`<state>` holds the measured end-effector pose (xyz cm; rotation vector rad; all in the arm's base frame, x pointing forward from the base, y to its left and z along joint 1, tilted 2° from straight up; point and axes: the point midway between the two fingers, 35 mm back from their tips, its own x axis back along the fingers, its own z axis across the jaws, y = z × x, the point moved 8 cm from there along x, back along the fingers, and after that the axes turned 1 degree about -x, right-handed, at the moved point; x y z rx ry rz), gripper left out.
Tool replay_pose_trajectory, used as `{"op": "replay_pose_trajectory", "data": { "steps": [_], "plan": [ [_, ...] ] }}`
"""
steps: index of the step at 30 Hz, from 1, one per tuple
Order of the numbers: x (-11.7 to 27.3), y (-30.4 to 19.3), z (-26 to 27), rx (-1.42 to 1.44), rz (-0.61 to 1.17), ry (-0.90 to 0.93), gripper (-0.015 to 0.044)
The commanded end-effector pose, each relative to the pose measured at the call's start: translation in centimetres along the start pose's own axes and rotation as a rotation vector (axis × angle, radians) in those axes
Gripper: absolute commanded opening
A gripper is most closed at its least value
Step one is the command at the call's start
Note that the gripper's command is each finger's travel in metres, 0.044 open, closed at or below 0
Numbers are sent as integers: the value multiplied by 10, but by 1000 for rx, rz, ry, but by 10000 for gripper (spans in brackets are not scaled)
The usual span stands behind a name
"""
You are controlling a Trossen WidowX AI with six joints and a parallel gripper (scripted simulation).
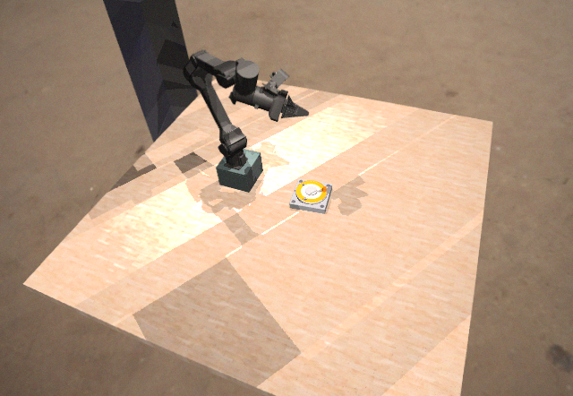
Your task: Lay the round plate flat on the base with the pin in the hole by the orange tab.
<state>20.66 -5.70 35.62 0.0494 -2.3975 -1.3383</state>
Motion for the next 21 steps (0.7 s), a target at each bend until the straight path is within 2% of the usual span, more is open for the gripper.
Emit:
{"op": "replay_pose_trajectory", "data": {
  "steps": [1,3,8,10,16,18,21],
  "plan": [
    [-30,-15,0,-148,108,67,0],
    [-47,-23,1,-224,174,100,0],
    [-111,-54,23,-459,466,200,0],
    [-118,-58,27,-482,505,208,0],
    [-177,-95,74,-611,886,232,0],
    [-182,-99,80,-616,925,230,0],
    [-201,-116,107,-621,1100,204,0]
  ]
}}
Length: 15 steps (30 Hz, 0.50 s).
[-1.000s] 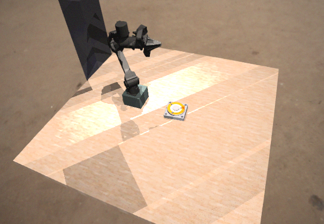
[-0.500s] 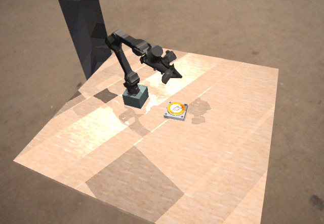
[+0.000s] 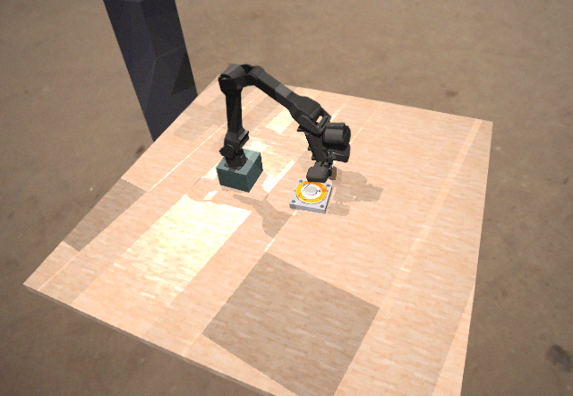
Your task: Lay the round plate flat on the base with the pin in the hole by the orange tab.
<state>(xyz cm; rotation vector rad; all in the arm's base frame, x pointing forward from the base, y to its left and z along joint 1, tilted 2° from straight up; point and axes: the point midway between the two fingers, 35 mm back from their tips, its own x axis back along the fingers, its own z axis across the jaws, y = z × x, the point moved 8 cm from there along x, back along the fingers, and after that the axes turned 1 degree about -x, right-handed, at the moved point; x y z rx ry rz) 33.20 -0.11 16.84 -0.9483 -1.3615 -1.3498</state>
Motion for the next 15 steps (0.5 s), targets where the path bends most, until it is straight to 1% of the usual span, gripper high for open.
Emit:
{"op": "replay_pose_trajectory", "data": {
  "steps": [1,3,9,15],
  "plan": [
    [-36,-2,14,-47,156,-72,0],
    [-51,-4,21,-61,219,-110,0],
    [-54,-5,22,-62,226,-115,0],
    [-90,-13,18,-62,226,-115,0]
  ]
}}
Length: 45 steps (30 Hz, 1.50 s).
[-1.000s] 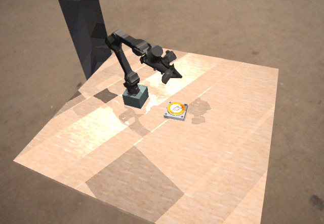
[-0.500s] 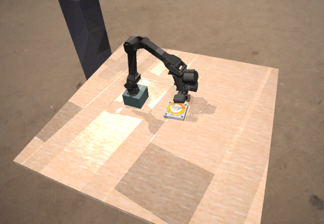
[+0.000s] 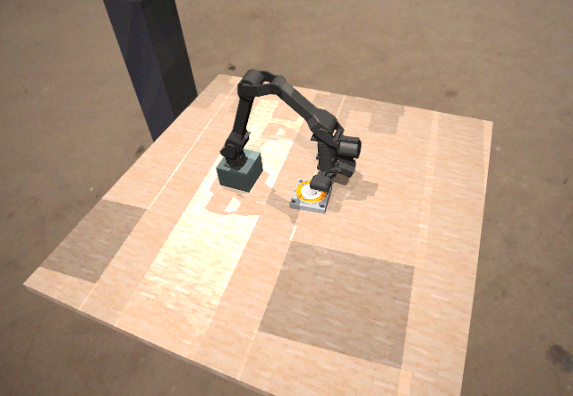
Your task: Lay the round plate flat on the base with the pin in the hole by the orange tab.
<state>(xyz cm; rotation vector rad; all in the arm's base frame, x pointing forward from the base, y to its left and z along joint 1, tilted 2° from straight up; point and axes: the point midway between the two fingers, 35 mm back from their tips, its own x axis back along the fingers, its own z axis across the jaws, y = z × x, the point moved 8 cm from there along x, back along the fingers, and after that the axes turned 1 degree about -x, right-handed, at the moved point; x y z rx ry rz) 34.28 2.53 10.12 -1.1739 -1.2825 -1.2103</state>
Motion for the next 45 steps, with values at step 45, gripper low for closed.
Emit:
{"op": "replay_pose_trajectory", "data": {
  "steps": [45],
  "plan": [
    [-31,-23,30,-6,36,-5,0]
  ]
}}
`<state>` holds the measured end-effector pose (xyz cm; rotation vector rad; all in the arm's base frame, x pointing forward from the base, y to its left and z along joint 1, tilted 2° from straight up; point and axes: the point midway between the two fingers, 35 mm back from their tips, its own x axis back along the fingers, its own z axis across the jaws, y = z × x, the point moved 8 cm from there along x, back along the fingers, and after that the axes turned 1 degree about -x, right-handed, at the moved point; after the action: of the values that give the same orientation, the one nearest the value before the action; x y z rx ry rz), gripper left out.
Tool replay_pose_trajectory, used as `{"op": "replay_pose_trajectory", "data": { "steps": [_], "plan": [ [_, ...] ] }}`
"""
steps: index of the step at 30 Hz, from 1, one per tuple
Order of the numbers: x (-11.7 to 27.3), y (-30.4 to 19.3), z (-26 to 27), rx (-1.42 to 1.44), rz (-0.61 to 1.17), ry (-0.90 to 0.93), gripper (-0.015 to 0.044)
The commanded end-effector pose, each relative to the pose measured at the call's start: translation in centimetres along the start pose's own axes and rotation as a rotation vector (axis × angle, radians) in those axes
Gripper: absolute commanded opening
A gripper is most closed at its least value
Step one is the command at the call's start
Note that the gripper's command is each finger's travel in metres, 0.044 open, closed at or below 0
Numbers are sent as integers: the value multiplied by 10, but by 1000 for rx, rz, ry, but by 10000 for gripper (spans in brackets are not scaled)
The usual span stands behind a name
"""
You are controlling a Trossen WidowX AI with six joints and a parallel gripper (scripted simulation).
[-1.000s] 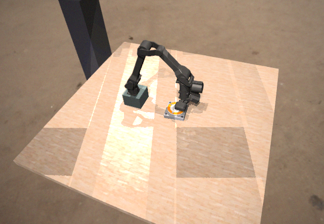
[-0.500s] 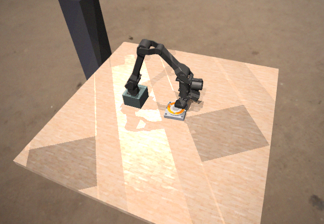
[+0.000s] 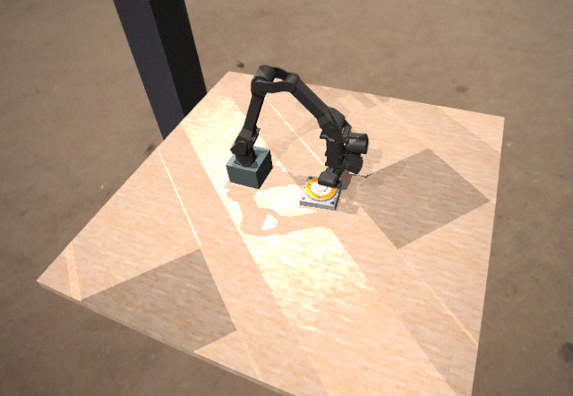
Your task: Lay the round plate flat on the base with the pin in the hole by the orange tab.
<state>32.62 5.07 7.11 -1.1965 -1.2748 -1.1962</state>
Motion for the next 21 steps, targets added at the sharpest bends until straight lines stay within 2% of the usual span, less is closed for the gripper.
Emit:
{"op": "replay_pose_trajectory", "data": {
  "steps": [1,21],
  "plan": [
    [-3,-6,4,1,17,7,0],
    [-3,-18,12,1,18,8,0]
  ]
}}
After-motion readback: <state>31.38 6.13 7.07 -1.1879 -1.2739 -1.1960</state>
